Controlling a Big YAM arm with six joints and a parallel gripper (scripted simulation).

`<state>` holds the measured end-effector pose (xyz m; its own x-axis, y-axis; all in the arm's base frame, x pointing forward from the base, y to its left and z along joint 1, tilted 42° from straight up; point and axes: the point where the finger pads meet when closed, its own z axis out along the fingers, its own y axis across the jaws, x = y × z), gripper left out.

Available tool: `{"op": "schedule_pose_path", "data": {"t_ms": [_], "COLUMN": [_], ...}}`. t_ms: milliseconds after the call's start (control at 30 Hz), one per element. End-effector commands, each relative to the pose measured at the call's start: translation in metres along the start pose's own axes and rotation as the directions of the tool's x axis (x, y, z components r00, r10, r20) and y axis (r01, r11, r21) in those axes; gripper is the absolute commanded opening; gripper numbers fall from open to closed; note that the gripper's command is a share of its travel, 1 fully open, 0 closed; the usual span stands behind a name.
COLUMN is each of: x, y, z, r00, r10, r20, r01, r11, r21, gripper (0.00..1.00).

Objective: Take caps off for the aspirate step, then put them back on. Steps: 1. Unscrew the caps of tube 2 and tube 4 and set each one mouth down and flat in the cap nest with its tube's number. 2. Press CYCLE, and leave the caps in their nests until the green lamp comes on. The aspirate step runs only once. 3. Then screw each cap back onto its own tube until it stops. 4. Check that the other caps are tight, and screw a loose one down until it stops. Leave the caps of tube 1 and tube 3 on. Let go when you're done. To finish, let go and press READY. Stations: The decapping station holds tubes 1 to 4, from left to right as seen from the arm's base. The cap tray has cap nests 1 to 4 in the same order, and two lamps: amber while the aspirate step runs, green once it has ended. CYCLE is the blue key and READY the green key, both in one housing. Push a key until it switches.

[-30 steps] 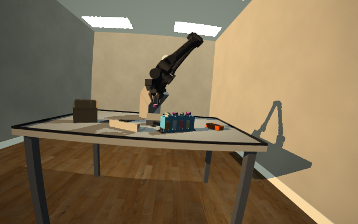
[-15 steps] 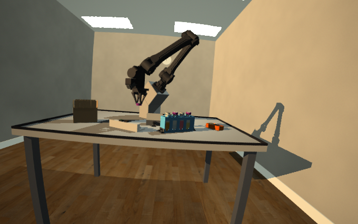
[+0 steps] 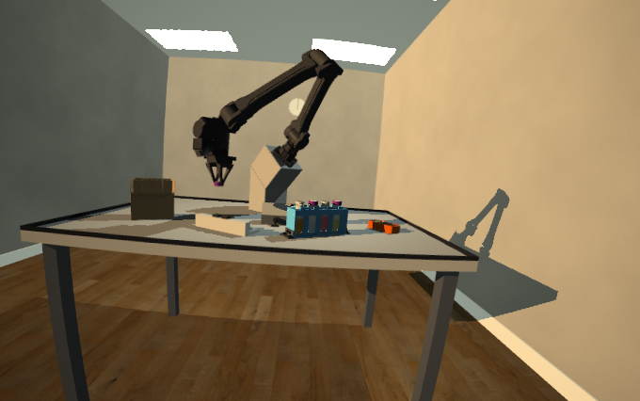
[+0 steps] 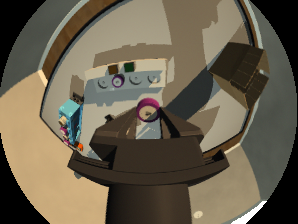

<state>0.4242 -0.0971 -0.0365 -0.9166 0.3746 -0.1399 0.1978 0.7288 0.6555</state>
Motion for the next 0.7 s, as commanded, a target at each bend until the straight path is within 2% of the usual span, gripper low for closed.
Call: {"op": "schedule_pose_path", "data": {"t_ms": [0,100,133,167,200,233,333,433,667], "x": [-0.021,-0.021,-0.017,-0.027,-0.017,-0.019,-0.005,-0.005,-0.004], "y": [-0.025,-0.025,-0.017,-0.004,-0.017,-0.013,-0.015,-0.015,-0.016], "z": [-0.007,-0.007,-0.004,-0.007,-0.004,0.009,0.029,0.034,0.069], "r00": [0.999,0.999,0.998,0.995,0.998,0.996,0.999,0.999,0.999], "r10": [-0.049,-0.049,-0.060,-0.100,-0.060,-0.089,-0.048,-0.048,-0.049], "r20": [0.012,0.012,0.008,0.012,0.008,0.000,-0.020,-0.020,-0.020], "r01": [0.049,0.049,0.060,0.100,0.060,0.089,0.048,0.048,0.049], "r11": [0.999,0.999,0.998,0.995,0.998,0.996,0.999,0.999,0.999], "r21": [-0.001,0.000,0.000,-0.001,0.000,-0.004,-0.007,-0.007,-0.003], "gripper": [0.00,0.00,0.00,0.00,0.00,0.00,0.00,0.00,0.00]}}
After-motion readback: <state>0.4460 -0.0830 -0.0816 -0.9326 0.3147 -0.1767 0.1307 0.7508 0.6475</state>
